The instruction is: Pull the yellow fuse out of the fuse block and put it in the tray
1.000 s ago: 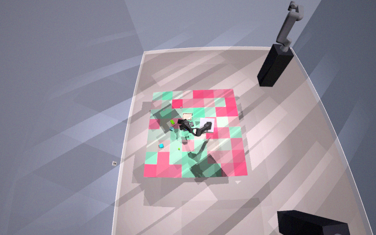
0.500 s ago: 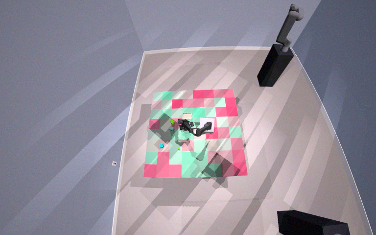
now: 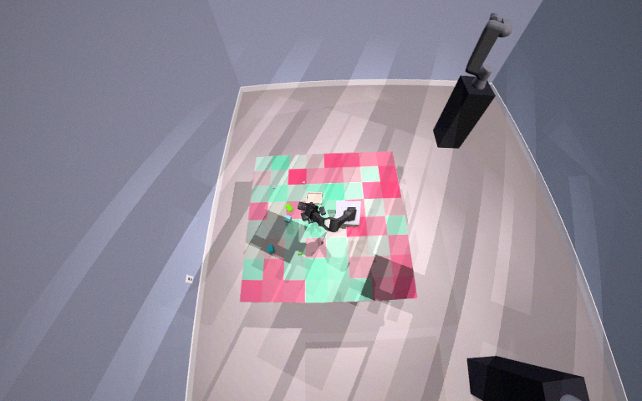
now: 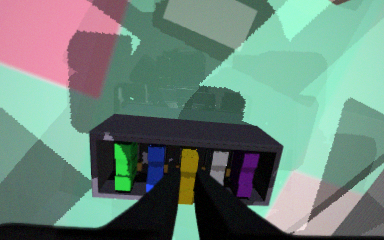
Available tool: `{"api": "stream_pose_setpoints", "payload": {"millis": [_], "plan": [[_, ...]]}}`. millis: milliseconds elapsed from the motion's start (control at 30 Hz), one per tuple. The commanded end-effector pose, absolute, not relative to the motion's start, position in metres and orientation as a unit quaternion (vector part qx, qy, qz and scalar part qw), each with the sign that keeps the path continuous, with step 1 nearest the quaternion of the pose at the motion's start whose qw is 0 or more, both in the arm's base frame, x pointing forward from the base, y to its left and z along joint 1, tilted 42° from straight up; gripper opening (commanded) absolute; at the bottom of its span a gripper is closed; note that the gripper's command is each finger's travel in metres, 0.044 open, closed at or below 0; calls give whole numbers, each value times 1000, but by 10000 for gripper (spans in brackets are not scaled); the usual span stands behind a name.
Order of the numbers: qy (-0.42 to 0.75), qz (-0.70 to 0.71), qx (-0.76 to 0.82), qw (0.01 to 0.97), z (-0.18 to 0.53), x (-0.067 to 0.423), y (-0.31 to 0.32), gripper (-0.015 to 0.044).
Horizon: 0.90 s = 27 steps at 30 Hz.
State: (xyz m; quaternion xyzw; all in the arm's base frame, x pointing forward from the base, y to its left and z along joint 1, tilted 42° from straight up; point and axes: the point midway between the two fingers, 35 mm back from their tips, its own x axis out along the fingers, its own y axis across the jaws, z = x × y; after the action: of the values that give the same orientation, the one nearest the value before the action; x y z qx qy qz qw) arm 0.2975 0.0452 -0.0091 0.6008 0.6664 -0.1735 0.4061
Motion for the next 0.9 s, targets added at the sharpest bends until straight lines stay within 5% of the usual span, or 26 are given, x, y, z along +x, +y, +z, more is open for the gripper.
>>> {"api": "stream_pose_setpoints", "payload": {"millis": [0, 867], "plan": [[666, -172, 600, 408, -7, 298, 43, 0], [666, -173, 600, 408, 2, 297, 35, 0]]}}
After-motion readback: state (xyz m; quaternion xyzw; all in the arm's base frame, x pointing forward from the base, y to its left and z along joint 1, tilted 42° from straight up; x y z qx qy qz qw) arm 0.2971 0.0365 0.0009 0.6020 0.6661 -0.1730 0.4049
